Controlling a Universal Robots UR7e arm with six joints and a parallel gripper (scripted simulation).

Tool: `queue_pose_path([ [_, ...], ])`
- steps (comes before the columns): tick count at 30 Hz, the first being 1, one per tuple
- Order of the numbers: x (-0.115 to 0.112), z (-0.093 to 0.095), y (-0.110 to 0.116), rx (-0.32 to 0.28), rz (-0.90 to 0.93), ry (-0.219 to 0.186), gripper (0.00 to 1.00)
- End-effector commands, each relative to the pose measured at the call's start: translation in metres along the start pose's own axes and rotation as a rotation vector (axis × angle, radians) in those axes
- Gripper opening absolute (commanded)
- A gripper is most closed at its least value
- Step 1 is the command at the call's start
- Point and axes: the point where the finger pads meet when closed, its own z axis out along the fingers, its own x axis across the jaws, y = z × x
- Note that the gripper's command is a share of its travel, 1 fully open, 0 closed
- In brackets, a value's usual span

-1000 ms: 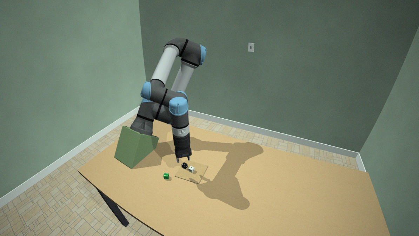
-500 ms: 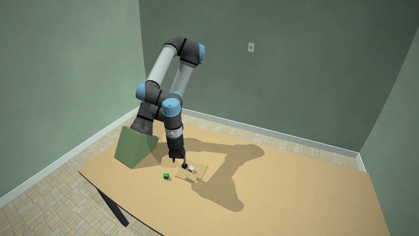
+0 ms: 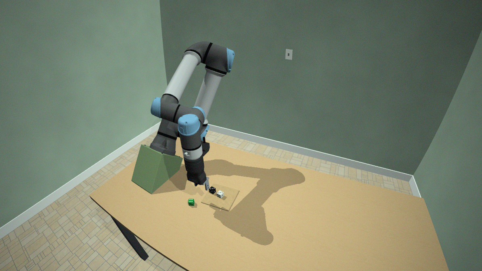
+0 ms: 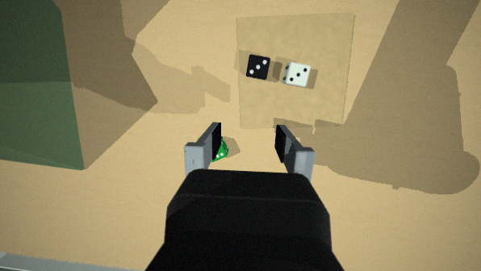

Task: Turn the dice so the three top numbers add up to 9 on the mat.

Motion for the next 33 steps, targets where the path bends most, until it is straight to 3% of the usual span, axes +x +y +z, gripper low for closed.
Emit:
queue_pose_path([
  [1, -0.005, 0.000, 0.006, -0.005, 0.146, -0.001, 1.00],
  [33, -0.037, 0.007, 0.041, 0.003, 0.945, -0.003, 1.00],
])
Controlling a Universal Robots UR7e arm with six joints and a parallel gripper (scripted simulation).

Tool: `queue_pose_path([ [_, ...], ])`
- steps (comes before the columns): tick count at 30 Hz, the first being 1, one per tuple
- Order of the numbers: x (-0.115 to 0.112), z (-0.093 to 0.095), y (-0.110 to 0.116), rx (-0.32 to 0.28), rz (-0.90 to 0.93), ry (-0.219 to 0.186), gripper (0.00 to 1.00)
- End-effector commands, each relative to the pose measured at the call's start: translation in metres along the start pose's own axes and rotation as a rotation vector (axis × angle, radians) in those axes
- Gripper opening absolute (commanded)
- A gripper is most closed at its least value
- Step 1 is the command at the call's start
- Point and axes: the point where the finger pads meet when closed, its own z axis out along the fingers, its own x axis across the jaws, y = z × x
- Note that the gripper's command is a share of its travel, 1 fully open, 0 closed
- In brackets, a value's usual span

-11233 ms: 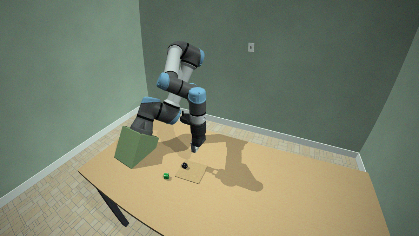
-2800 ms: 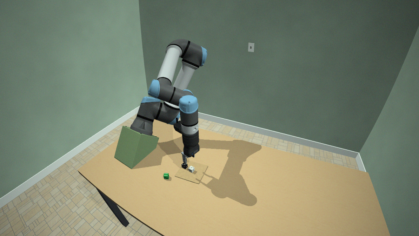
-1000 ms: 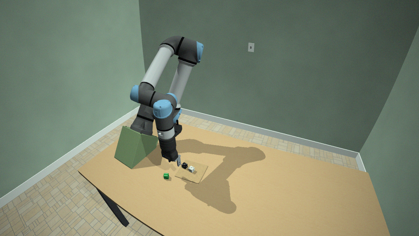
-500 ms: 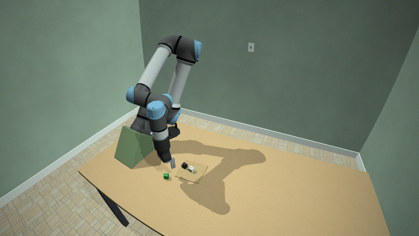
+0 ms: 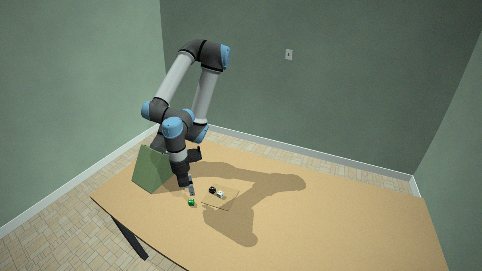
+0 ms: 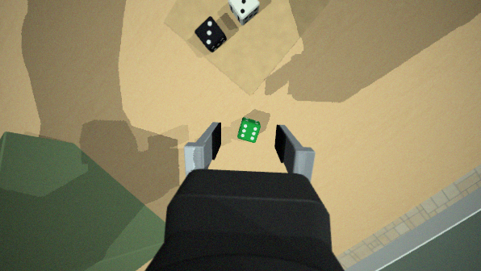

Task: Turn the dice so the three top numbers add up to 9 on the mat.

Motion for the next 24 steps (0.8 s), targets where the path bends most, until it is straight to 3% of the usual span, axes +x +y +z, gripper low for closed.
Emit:
queue_pose_path([
  [1, 0.0010, 0.0008, 0.0075, -0.003, 0.123, 0.002, 1.00],
  [20, 0.0012, 0.0020, 0.0155, -0.001, 0.247, 0.000, 1.00],
  [21, 0.0012, 0.0020, 0.0155, -0.001, 0.247, 0.000, 0.79],
  [24, 0.0012, 0.0020, 0.0155, -0.001, 0.247, 0.000, 0.79],
])
